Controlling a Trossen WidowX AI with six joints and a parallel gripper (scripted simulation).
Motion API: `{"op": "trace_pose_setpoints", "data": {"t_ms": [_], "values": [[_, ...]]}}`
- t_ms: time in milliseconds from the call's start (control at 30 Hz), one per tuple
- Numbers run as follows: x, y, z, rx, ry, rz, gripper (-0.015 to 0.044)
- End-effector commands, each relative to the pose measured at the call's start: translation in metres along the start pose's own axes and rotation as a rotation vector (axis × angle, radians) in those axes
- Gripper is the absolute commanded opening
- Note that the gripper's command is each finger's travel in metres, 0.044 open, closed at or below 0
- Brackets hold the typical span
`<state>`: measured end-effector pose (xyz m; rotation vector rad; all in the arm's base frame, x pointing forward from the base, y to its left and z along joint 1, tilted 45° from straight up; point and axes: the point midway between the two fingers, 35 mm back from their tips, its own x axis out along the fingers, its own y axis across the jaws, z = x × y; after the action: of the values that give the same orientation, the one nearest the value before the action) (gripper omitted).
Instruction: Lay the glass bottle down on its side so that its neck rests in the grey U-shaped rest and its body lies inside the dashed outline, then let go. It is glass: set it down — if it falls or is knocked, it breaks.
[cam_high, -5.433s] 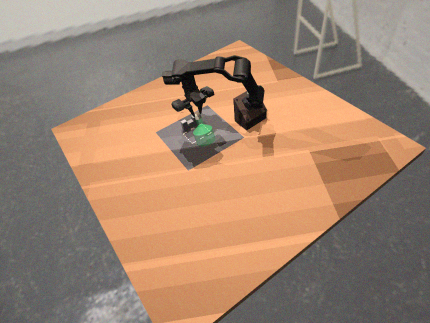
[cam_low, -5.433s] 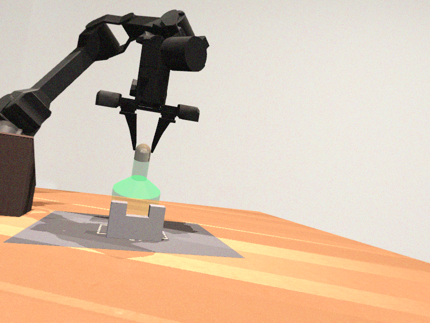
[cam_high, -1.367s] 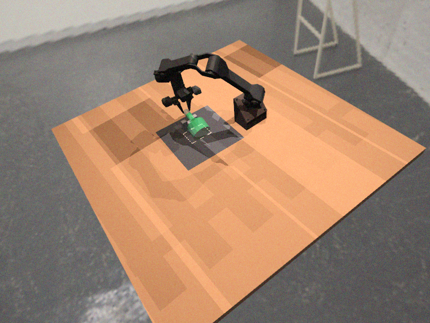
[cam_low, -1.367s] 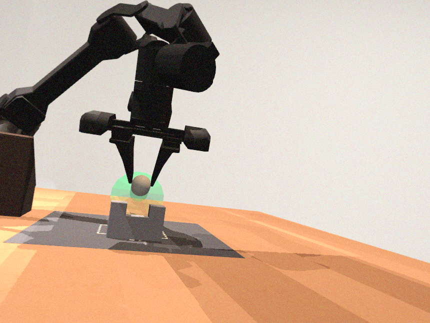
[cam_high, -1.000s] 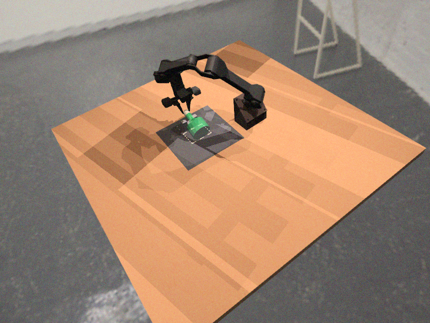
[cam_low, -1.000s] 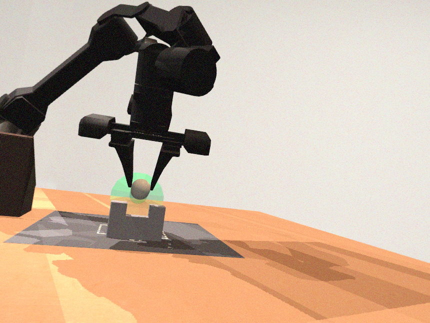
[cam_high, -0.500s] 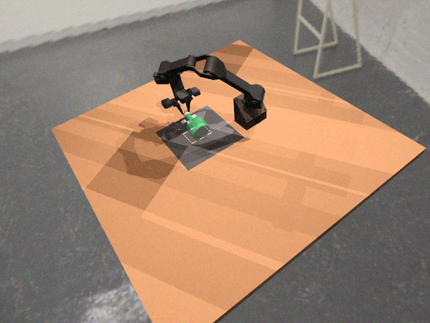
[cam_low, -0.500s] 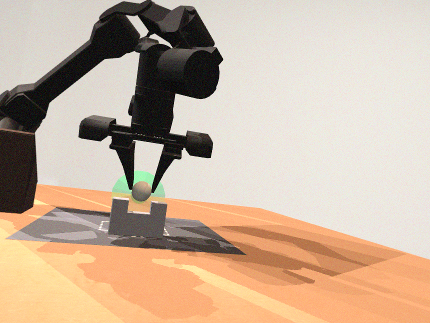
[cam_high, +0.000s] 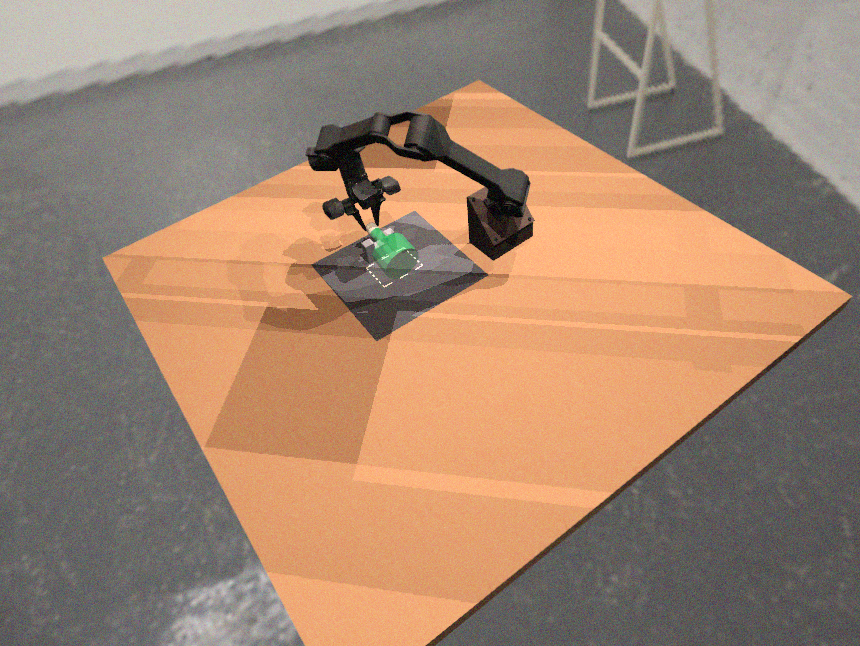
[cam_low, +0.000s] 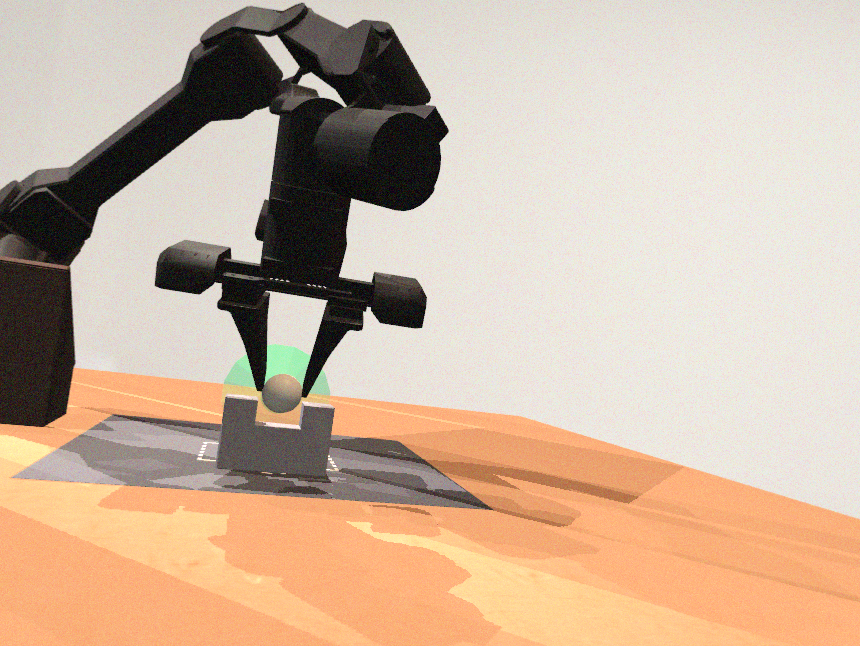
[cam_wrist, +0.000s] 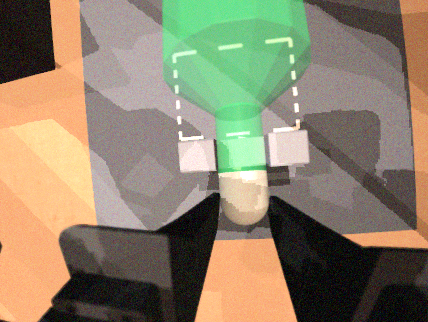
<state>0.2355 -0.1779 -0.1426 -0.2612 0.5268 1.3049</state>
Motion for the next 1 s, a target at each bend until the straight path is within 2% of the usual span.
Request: {"op": "trace_pose_setpoints", "data": {"t_ms": [0,967], "values": [[0.0021,-0.0015,-0.0009,0.002,-0.001,-0.002,0.0121],[0.0066,-0.0017,-0.0017,-0.014,0.011,0.002,0.0121]]}}
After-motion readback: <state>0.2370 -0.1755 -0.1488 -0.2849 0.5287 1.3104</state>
